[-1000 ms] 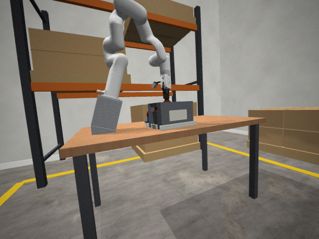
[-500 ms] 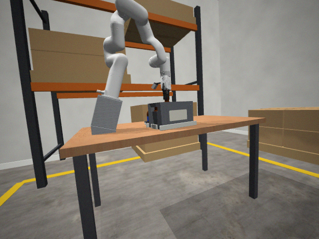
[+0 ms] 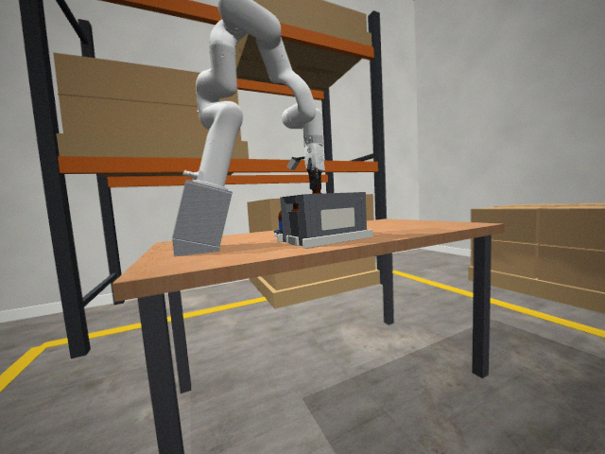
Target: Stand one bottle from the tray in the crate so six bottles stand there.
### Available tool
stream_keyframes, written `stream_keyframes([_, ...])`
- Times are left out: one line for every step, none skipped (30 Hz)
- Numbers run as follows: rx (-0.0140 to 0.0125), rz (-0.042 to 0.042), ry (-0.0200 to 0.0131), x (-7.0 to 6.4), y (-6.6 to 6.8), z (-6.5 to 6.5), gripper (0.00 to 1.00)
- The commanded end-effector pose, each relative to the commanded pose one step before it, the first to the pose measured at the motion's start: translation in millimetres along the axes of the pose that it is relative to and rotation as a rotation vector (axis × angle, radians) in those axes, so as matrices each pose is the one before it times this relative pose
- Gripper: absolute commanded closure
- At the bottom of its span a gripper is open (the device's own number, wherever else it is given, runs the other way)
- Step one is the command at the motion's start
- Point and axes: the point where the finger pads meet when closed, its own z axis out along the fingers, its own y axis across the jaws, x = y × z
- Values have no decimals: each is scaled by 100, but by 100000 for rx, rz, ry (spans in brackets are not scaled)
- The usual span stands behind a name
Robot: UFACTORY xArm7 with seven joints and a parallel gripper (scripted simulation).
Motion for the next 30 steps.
stream_keyframes([-201,4,-206,-96,80,-69,100])
stream_keyframes([0,0,0,0,0,4,100])
stream_keyframes([0,0,1,0,0,7,100])
stream_keyframes([0,0,1,0,0,11,100])
stream_keyframes([0,0,1,0,0,16,100])
stream_keyframes([-1,0,1,0,0,21,100])
stream_keyframes([0,0,0,0,0,0,100])
stream_keyframes([0,0,0,0,0,0,100])
stream_keyframes([-1,0,1,0,0,27,100])
stream_keyframes([-1,0,1,0,0,34,100])
stream_keyframes([0,0,1,0,0,40,100])
stream_keyframes([0,0,1,0,0,47,100])
stream_keyframes([0,0,0,0,0,54,100])
stream_keyframes([1,0,-1,0,0,61,100])
stream_keyframes([1,0,-3,0,-1,68,100])
stream_keyframes([1,0,-2,0,-1,76,100])
stream_keyframes([-2,0,5,1,1,83,100])
stream_keyframes([-1,0,3,1,1,90,100])
stream_keyframes([0,0,-1,0,0,96,100])
stream_keyframes([2,0,-5,-1,-1,102,100])
stream_keyframes([0,0,1,0,0,108,100])
stream_keyframes([-2,0,6,2,1,114,100])
stream_keyframes([0,0,0,0,0,118,100])
stream_keyframes([0,0,0,0,0,0,100])
stream_keyframes([0,0,0,0,0,0,100])
stream_keyframes([3,0,-7,-1,-1,122,100])
stream_keyframes([-2,0,5,1,1,127,100])
stream_keyframes([-2,0,5,1,1,130,100])
stream_keyframes([2,0,-4,-1,-1,132,100])
stream_keyframes([2,0,-4,-1,-1,134,100])
